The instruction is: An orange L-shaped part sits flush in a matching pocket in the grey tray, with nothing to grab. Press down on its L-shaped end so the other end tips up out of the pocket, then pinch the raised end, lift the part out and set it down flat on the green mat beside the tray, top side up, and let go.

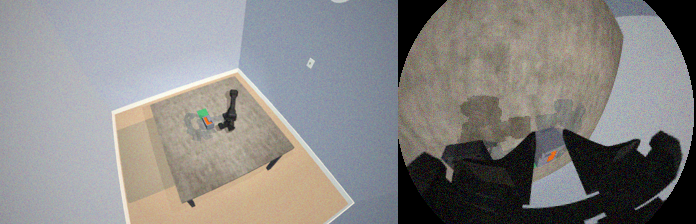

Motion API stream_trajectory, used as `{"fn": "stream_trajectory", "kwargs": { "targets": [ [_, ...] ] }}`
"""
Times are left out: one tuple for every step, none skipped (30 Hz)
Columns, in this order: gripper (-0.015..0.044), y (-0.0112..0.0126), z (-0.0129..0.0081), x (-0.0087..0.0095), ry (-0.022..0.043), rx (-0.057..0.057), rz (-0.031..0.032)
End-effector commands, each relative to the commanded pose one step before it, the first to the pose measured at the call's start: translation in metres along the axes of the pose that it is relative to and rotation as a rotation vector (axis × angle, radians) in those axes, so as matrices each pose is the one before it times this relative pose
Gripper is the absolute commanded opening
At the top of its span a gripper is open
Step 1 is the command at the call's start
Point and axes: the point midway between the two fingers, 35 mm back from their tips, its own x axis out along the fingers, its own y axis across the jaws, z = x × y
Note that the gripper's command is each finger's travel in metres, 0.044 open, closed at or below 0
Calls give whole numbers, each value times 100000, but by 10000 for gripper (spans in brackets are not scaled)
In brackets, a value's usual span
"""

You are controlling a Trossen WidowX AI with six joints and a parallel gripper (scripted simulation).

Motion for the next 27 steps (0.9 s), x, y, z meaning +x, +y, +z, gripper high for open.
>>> {"fn": "stream_trajectory", "kwargs": {
  "targets": [
    [180, -1794, -1873, 925, 2499, 24696, 8738],
    [180, -546, -372, 195, 720, 7291, 2552],
    [180, -630, -471, 196, 769, 8048, 2467],
    [180, -681, -417, 257, 801, 7735, 2372],
    [180, -687, -315, 155, 832, 8189, 2666],
    [180, -727, -280, 218, 539, 8367, 2506],
    [180, -768, -251, 110, 884, 8525, 2630],
    [180, -810, -213, 88, 895, 8735, 2629],
    [180, -848, -187, 75, 920, 8765, 2655],
    [180, -872, -140, 47, 900, 8811, 2615],
    [180, -876, -69, 7, 838, 8915, 2505],
    [180, -893, -17, -20, 822, 8956, 2477],
    [180, -906, 35, -48, 804, 8992, 2454],
    [180, -916, 89, -77, 785, 9026, 2438],
    [180, -921, 144, -107, 765, 9057, 2428],
    [180, -921, 200, -137, 744, 9064, 2419],
    [180, -734, 207, -134, 582, 7274, 1938],
    [180, -441, 149, -93, 347, 4412, 1176],
    [180, -146, 55, -33, 115, 1473, 393],
    [180, 0, 0, 0, 0, 0, 0],
    [180, 0, 0, 0, 0, 0, 0],
    [180, 0, 0, 0, 0, 0, 0],
    [180, 0, 0, 0, 0, 0, 0],
    [180, 0, 0, 0, 0, 0, 0],
    [180, 3, 35, 248, -3, 0, 1],
    [180, 6, 55, 434, -5, 0, 2],
    [180, 7, 68, 646, -6, 0, 2]
  ]
}}
